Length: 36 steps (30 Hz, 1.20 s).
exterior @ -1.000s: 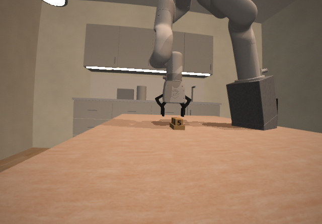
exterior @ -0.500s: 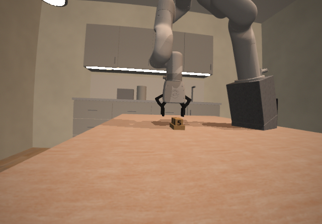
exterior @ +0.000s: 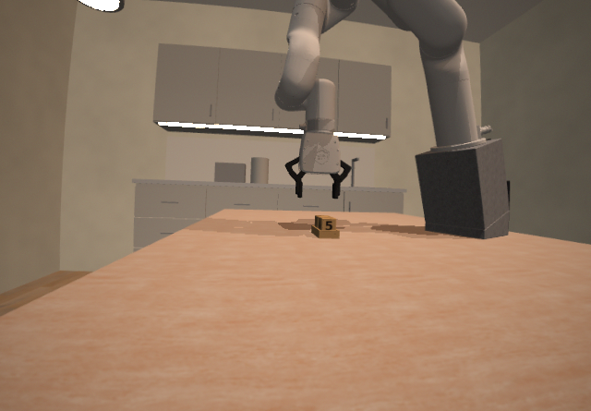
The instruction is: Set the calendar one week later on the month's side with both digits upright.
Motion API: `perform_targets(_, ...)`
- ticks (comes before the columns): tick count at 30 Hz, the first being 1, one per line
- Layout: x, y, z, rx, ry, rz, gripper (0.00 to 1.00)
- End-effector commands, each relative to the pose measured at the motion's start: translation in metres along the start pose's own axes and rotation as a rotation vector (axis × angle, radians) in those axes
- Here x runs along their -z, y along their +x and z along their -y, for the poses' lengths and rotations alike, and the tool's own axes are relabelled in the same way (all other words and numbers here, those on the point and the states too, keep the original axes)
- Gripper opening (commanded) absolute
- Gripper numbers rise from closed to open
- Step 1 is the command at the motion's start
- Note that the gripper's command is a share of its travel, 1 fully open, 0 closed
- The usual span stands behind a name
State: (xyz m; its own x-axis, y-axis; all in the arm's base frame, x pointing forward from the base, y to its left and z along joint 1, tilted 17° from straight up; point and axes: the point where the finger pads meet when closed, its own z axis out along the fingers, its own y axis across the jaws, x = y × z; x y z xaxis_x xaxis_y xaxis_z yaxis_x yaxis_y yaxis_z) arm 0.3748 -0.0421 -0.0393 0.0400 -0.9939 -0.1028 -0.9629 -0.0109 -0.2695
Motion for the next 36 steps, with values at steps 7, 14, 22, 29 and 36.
perform_targets(7, 0.0213, -0.0003, 0.0007, -0.001, 0.002, 0.007, 1.0)
perform_targets(14, 0.0213, -0.0003, 0.0007, -0.001, 0.002, 0.007, 1.0)
perform_targets(22, 0.0203, 0.001, -0.001, 0.055, -0.001, -0.002, 1.0)
perform_targets(29, 0.0173, 0.0067, -0.0067, 0.319, -0.01, -0.037, 1.0)
perform_targets(36, 0.0163, 0.0096, -0.0087, 0.483, -0.017, -0.055, 1.0)
